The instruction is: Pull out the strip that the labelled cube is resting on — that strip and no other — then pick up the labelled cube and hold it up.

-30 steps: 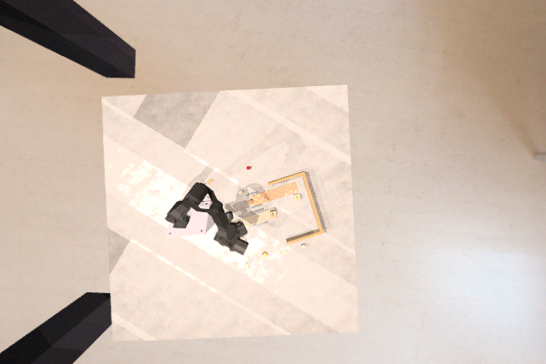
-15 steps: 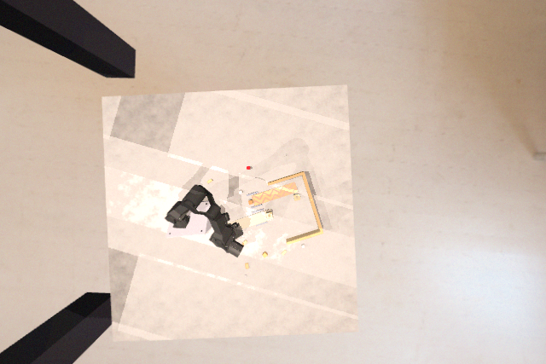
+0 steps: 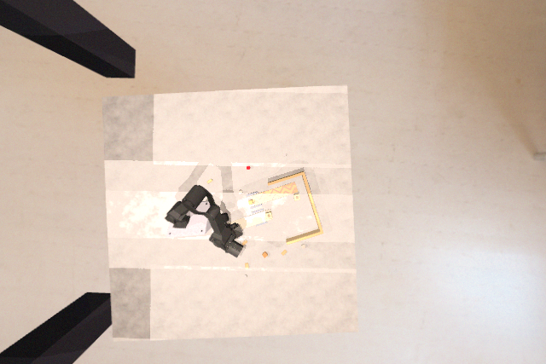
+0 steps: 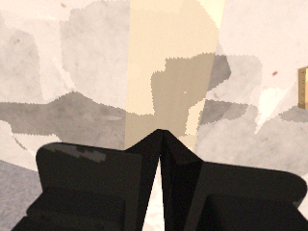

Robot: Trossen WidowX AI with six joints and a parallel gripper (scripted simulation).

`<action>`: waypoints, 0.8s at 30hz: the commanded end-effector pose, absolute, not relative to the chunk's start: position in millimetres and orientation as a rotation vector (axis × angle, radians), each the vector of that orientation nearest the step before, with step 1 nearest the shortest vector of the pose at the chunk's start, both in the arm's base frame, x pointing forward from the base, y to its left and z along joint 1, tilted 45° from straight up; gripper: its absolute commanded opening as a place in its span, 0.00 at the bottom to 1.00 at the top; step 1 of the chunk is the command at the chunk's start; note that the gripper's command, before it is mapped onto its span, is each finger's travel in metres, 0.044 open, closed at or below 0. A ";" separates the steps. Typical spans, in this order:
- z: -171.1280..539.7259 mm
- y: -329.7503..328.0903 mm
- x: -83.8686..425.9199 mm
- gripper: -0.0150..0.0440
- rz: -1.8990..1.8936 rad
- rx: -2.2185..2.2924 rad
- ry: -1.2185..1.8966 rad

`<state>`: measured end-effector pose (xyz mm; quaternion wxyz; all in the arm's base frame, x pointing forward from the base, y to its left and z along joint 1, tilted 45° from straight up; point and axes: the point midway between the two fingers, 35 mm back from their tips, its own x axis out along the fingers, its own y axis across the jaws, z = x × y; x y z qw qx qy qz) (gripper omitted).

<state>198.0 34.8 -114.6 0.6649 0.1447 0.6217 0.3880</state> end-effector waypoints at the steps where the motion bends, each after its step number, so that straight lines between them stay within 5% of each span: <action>1: -116.5 36.7 187.9 0.25 0.882 0.330 1.433; 21: -85.0 5.2 203.5 0.25 0.880 0.328 1.433; 24: -82.5 10.6 215.5 0.39 0.839 0.372 1.460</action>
